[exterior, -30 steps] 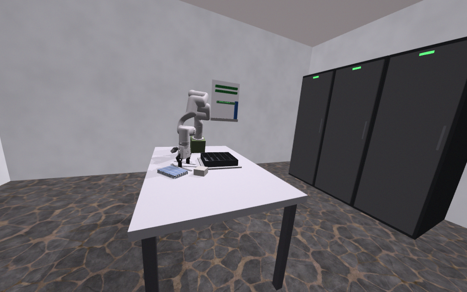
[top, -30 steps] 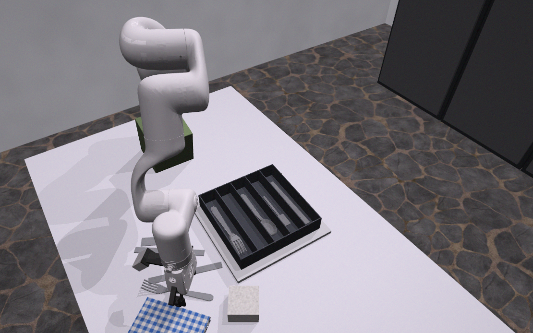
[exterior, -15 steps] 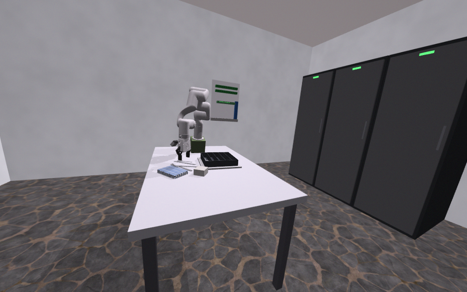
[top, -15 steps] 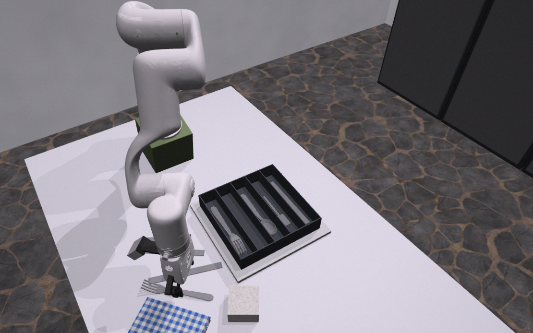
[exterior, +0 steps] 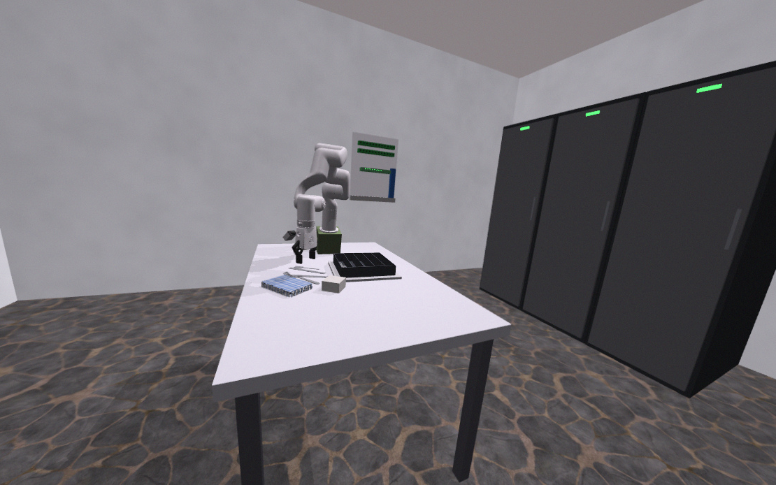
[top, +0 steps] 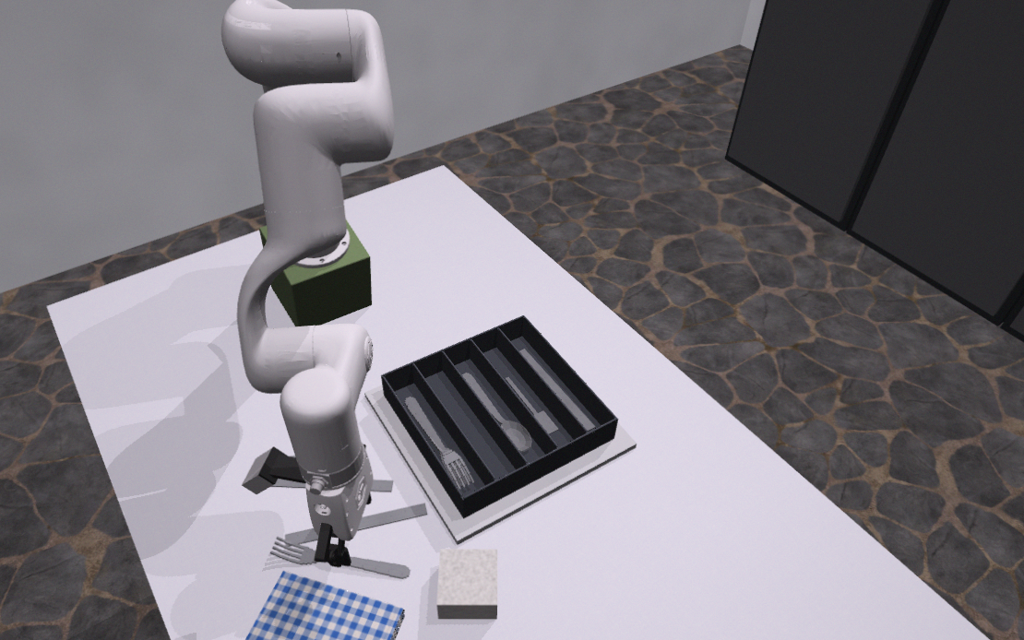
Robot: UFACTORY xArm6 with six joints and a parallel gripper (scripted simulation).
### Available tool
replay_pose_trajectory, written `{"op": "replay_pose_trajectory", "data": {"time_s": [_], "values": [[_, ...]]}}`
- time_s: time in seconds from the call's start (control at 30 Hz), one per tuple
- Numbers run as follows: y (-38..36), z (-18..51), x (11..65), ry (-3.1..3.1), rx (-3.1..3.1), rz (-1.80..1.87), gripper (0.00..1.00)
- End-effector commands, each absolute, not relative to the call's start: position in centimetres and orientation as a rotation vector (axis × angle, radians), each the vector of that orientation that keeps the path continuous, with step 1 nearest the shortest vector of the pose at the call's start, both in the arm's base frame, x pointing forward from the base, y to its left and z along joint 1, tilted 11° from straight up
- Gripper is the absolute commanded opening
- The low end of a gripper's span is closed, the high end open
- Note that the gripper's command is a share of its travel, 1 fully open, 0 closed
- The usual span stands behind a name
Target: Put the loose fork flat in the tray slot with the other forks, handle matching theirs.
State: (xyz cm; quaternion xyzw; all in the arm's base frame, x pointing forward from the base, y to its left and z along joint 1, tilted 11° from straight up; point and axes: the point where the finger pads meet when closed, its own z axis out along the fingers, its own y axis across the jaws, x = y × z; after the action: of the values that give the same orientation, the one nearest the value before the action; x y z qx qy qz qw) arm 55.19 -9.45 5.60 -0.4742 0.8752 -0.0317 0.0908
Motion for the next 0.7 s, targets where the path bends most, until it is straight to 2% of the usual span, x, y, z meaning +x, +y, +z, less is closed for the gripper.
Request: {"op": "replay_pose_trajectory", "data": {"time_s": [0.0,0.53,0.57,0.67], "values": [[-9.5,5.8,55.3,2.598,-1.407,-0.099,1.00],[-10.9,4.5,54.3,2.600,-1.405,-0.099,1.00],[-10.9,4.5,54.3,2.600,-1.405,-0.099,0.30],[-10.9,4.5,54.3,2.600,-1.405,-0.099,0.30]]}}
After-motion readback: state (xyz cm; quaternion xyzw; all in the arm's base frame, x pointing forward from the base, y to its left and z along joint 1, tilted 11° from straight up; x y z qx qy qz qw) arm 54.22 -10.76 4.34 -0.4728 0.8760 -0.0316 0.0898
